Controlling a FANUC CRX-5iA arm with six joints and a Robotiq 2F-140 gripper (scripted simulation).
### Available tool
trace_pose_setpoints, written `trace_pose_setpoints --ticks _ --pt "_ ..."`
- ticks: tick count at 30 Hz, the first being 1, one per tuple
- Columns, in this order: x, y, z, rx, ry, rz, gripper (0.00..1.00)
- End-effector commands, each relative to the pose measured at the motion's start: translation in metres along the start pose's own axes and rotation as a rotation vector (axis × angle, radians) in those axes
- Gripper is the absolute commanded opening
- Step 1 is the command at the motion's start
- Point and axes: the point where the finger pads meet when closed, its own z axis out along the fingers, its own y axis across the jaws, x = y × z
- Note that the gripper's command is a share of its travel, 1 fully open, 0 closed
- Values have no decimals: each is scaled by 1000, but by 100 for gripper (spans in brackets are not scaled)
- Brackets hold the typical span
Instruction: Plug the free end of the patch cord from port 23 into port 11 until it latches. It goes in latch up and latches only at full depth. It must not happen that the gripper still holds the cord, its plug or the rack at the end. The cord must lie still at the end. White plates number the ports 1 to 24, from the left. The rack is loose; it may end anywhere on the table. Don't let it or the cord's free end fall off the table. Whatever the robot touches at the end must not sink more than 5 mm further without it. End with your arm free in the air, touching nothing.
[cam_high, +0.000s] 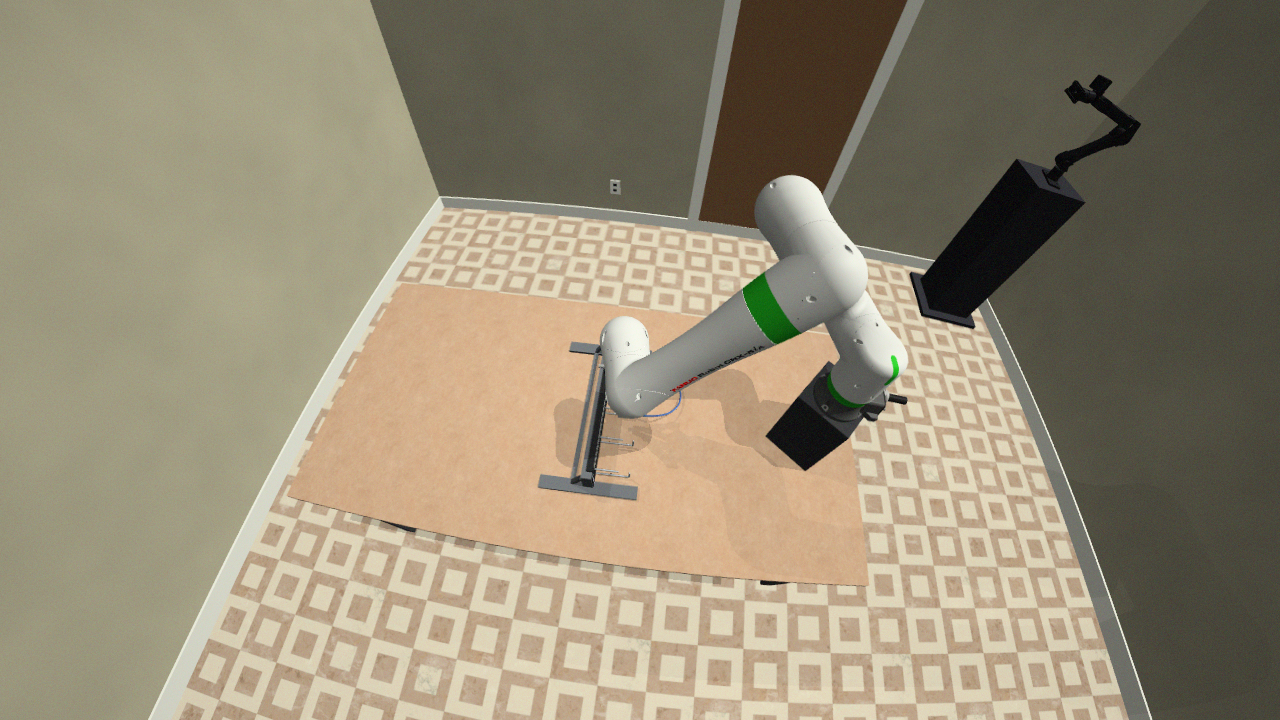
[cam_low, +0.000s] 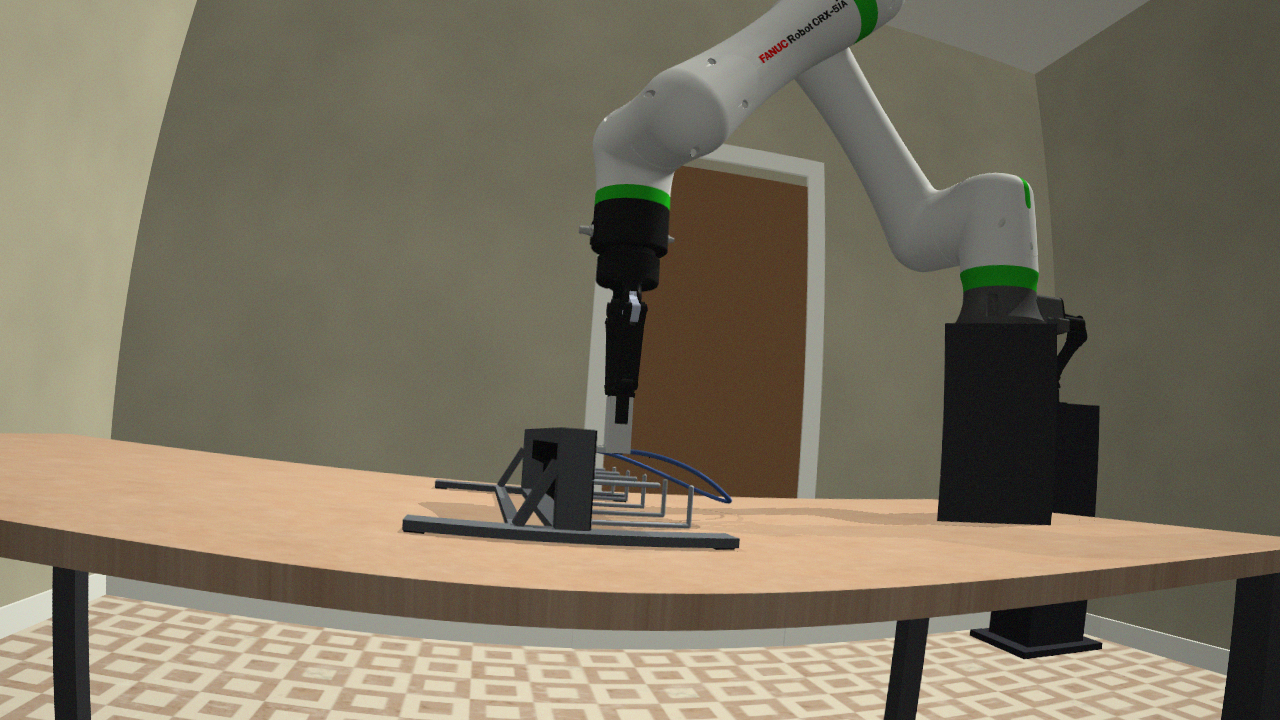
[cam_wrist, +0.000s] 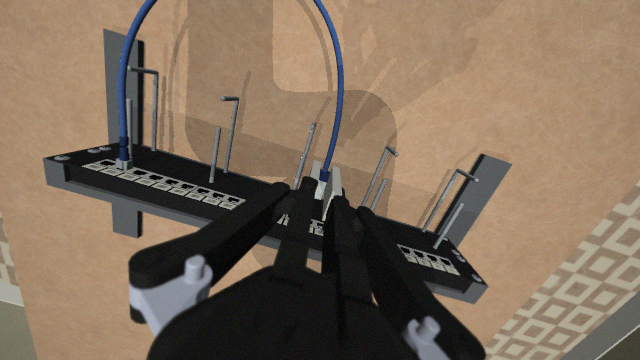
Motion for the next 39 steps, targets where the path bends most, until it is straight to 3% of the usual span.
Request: trace_pose_setpoints --ticks 1,27,39 --pt "-2 0 1 0 0 0 0" --pt "-4 0 3 0 0 0 0" --pt "-19 0 2 0 -1 0 0"
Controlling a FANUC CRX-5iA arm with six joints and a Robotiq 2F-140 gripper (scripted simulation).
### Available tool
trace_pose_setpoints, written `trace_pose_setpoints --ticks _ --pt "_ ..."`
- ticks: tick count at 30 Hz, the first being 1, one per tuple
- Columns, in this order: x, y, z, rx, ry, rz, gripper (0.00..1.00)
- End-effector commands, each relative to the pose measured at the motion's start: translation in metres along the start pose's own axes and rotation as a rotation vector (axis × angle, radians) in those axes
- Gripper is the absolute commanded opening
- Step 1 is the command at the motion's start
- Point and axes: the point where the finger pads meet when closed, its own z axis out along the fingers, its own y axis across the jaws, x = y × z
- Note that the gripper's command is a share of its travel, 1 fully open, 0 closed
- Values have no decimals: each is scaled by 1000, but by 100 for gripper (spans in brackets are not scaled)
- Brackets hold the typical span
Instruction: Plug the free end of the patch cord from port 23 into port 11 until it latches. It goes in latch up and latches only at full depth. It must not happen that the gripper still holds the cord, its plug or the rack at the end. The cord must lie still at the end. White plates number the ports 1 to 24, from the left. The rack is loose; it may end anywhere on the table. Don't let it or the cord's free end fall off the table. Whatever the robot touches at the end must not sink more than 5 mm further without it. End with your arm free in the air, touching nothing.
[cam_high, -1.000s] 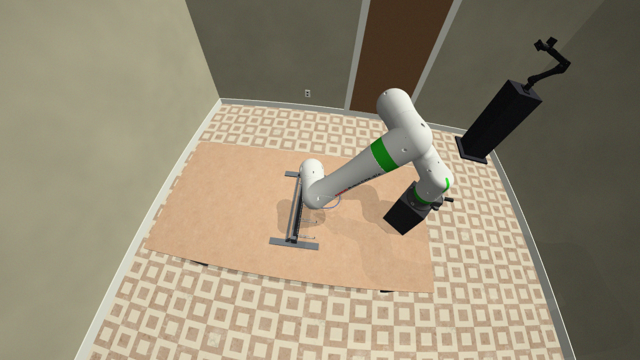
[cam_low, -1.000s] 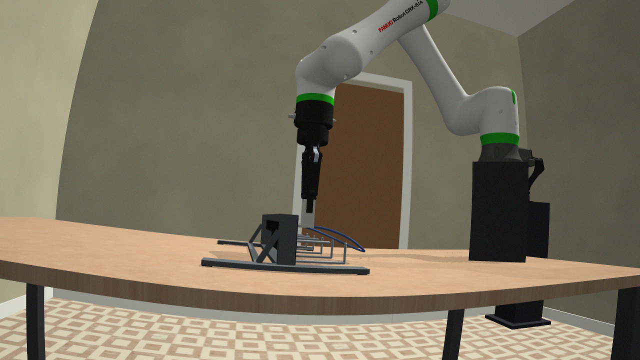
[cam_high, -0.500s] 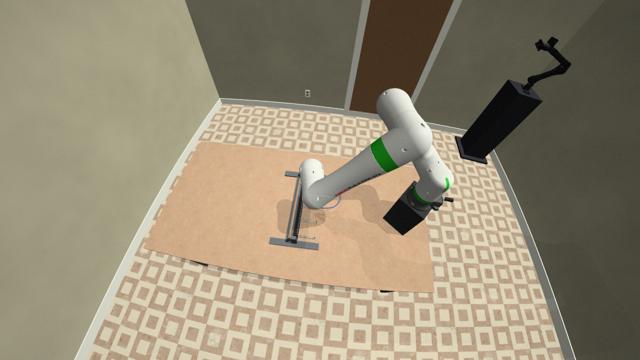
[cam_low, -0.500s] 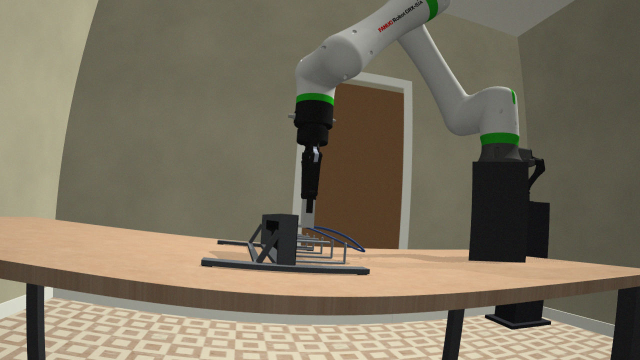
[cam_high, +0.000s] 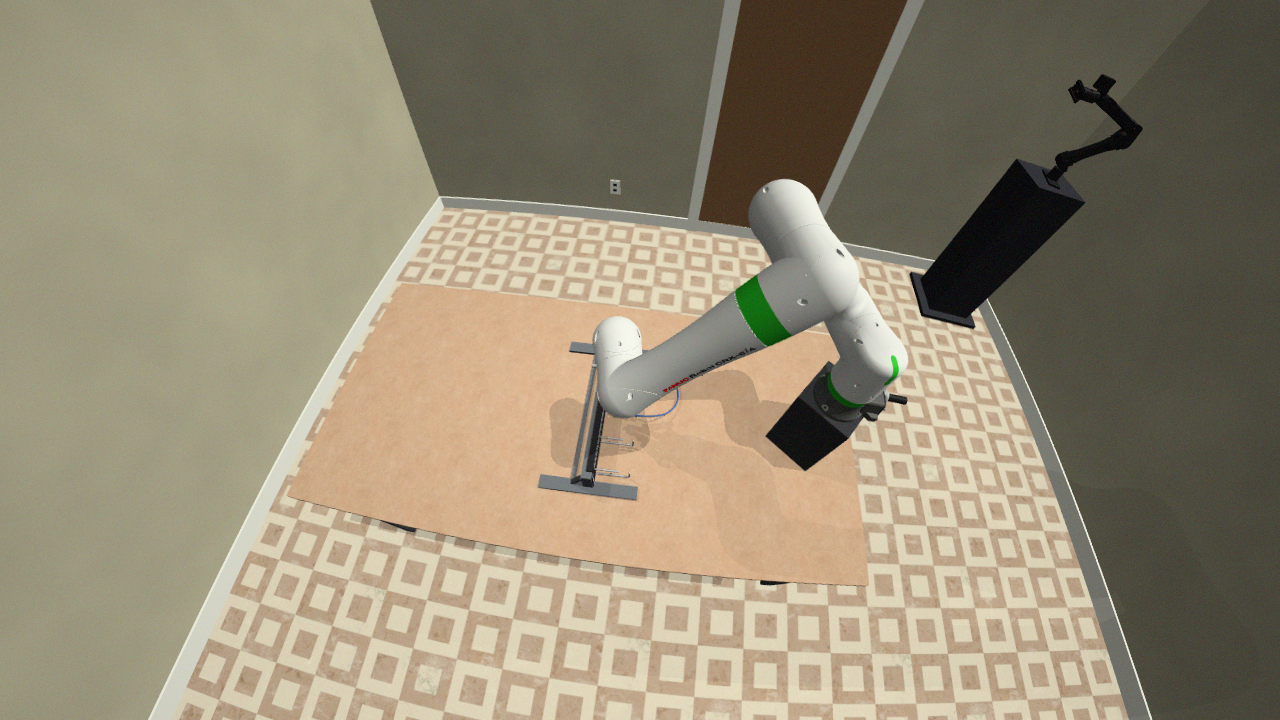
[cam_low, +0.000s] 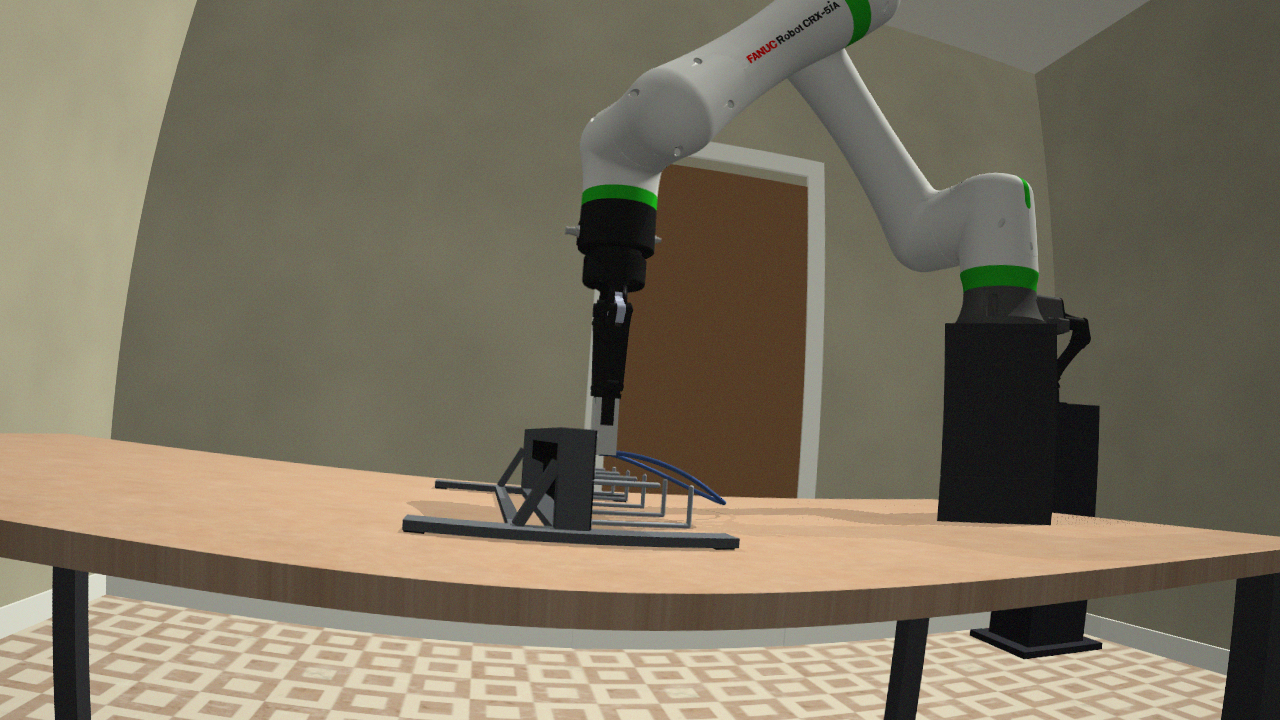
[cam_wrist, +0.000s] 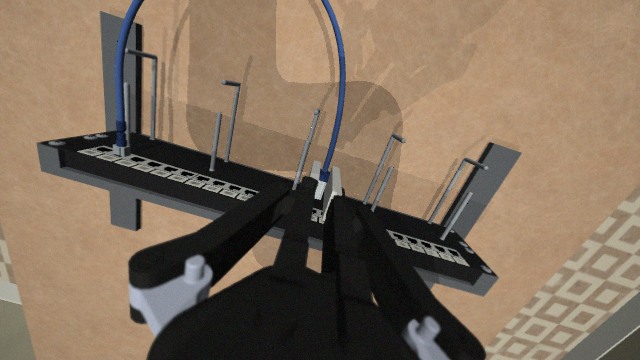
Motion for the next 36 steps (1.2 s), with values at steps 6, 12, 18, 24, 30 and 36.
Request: trace_pose_setpoints --ticks 6,12,18,24,30,36 --pt "-8 0 0 0 0 0 0" --pt "-12 0 0 0 0 0 0" --pt "-13 0 0 0 0 0 0" --pt "-13 0 0 0 0 0 0" --pt "-13 0 0 0 0 0 0" --pt "-14 0 0 0 0 0 0"
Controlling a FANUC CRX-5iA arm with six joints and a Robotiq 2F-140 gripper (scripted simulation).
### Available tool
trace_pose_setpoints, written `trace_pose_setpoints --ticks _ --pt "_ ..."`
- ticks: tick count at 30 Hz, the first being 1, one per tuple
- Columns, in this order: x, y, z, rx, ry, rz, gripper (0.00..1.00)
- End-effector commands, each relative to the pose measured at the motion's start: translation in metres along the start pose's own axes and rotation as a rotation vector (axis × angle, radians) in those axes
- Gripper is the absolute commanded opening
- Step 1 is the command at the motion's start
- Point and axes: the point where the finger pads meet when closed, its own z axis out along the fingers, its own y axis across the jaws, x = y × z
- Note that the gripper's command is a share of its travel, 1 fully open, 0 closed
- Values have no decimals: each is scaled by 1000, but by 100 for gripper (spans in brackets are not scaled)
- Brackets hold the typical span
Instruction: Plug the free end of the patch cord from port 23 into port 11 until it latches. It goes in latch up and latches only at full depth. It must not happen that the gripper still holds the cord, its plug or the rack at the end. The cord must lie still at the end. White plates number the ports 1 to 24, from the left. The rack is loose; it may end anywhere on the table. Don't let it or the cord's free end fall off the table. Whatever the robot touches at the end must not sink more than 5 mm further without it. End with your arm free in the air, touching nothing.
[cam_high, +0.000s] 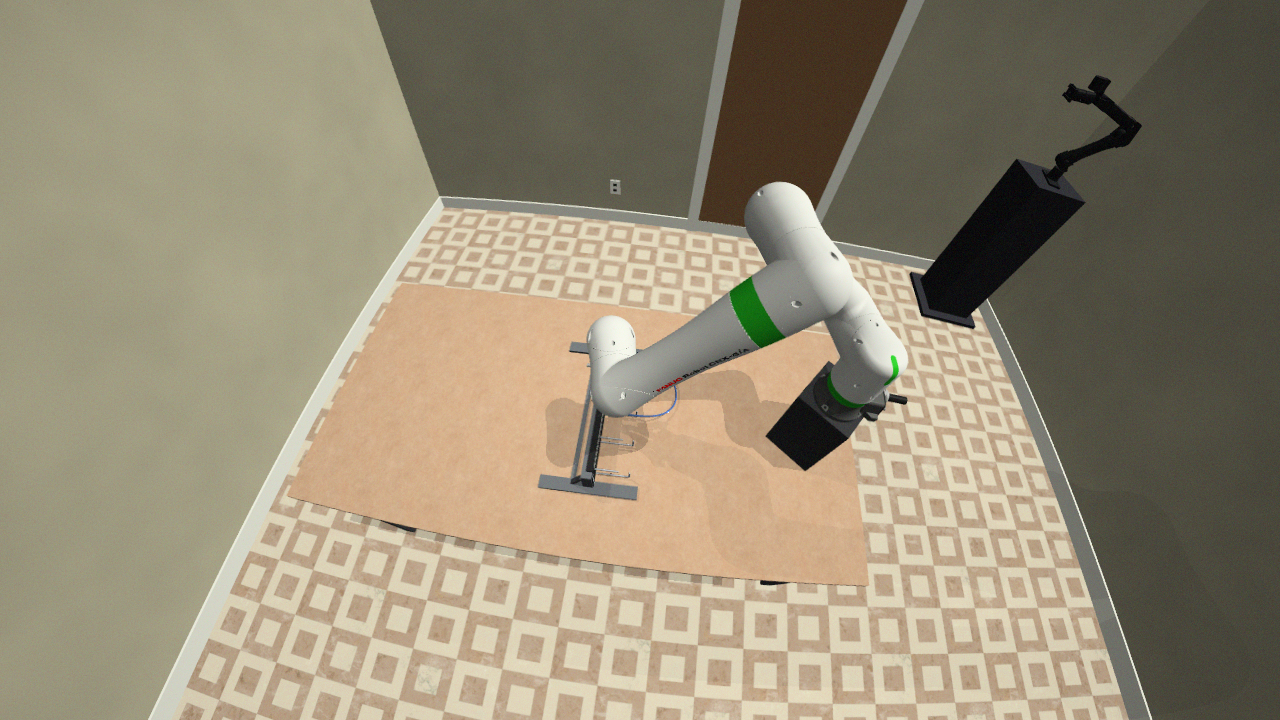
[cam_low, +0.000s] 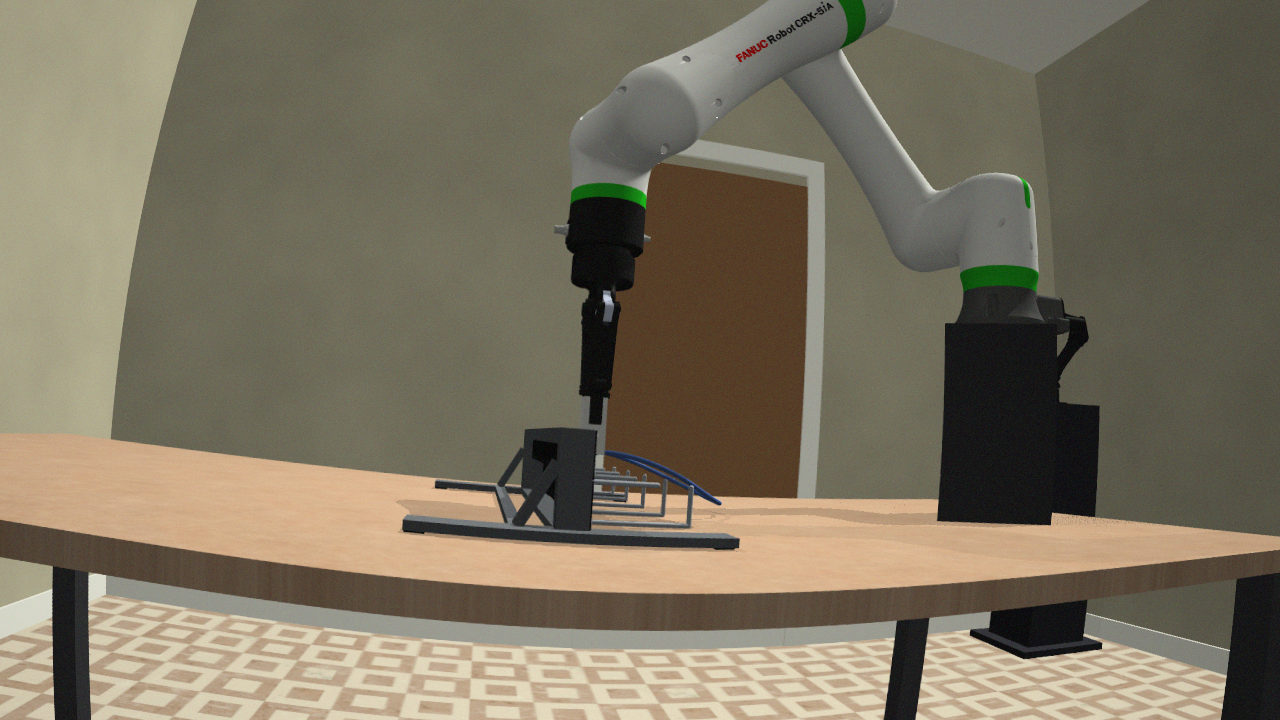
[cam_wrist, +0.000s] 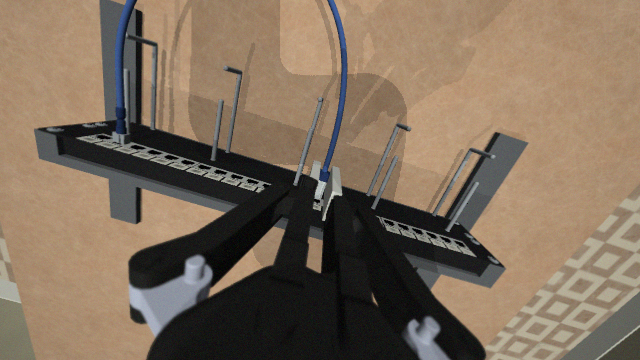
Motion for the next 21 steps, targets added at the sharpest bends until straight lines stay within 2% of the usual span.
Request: trace_pose_setpoints --ticks 1,21 --pt "-1 0 0 0 0 0 0" --pt "-1 0 0 0 0 0 0"
